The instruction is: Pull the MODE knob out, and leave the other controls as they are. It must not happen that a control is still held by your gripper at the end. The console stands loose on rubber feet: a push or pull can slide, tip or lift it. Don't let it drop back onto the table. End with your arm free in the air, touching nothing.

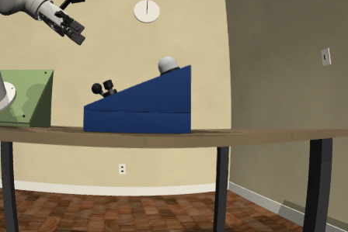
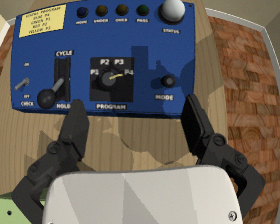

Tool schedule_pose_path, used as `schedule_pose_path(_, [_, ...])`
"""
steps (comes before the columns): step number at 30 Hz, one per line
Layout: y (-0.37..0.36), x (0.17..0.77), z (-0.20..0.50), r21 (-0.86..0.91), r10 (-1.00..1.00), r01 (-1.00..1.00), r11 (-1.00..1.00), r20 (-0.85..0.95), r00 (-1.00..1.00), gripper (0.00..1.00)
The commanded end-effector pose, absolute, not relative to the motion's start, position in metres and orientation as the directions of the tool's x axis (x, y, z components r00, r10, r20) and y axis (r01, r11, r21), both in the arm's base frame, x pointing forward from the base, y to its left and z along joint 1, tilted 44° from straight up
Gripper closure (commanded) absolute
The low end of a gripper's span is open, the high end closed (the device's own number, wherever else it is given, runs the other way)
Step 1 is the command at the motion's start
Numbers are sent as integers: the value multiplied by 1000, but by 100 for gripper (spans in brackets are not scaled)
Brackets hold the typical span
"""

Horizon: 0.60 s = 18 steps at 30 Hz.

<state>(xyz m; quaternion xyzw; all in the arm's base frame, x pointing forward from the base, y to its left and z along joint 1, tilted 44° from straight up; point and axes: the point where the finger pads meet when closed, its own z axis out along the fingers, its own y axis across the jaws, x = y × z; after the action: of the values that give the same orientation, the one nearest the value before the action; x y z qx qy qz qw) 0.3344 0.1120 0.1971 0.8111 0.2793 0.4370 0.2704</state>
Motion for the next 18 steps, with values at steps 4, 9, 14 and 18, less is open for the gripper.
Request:
schedule_pose_path(4, [122,327,209,685,690,215,-696,555,465,0])
schedule_pose_path(9, [126,324,214,685,690,215,-696,555,465,0])
schedule_pose_path(14, [127,323,216,685,690,215,-696,555,465,0])
schedule_pose_path(18, [127,323,216,685,690,215,-696,555,465,0])
